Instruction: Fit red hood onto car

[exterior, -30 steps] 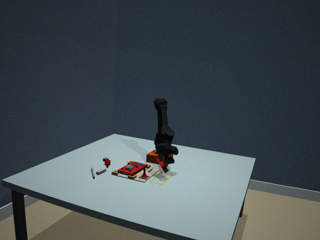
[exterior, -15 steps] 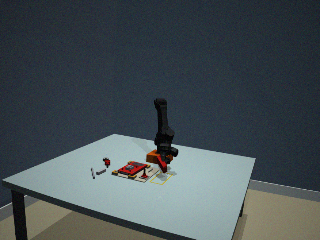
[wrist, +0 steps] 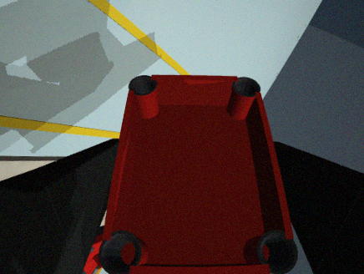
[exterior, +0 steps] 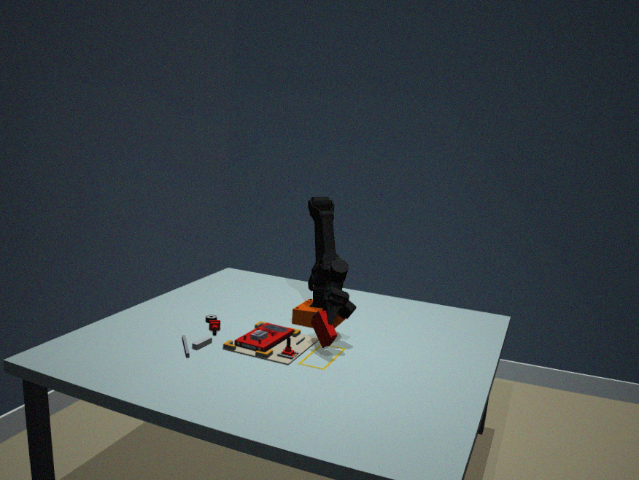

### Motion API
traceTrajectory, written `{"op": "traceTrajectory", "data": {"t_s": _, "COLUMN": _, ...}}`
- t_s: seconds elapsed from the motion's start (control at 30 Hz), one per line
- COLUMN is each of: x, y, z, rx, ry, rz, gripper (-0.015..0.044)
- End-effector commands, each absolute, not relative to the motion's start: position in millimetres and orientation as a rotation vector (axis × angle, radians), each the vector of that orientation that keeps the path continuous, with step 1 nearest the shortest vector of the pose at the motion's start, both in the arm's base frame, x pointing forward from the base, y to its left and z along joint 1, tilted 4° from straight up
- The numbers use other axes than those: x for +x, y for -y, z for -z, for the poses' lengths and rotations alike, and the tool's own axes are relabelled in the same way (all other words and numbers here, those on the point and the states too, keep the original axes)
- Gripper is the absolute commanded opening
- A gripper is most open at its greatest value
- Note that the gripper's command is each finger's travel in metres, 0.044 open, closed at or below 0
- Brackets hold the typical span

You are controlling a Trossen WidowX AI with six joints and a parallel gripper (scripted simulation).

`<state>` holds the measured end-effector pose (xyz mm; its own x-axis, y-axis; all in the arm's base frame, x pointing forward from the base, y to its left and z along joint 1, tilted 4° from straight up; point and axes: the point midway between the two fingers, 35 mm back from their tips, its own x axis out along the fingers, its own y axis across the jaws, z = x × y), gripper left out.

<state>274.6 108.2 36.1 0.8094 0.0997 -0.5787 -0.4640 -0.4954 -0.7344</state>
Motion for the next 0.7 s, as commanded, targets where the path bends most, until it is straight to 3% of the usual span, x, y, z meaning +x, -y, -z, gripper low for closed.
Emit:
{"op": "traceTrajectory", "data": {"t_s": 0.0, "x": 273.7, "y": -107.5, "z": -31.7, "rx": -2.107, "ry": -0.237, "rz": -0.735, "gripper": 0.0}}
{"op": "traceTrajectory", "data": {"t_s": 0.67, "x": 266.1, "y": -106.1, "z": -3.6, "rx": -2.67, "ry": -0.01, "rz": -0.886, "gripper": 0.0}}
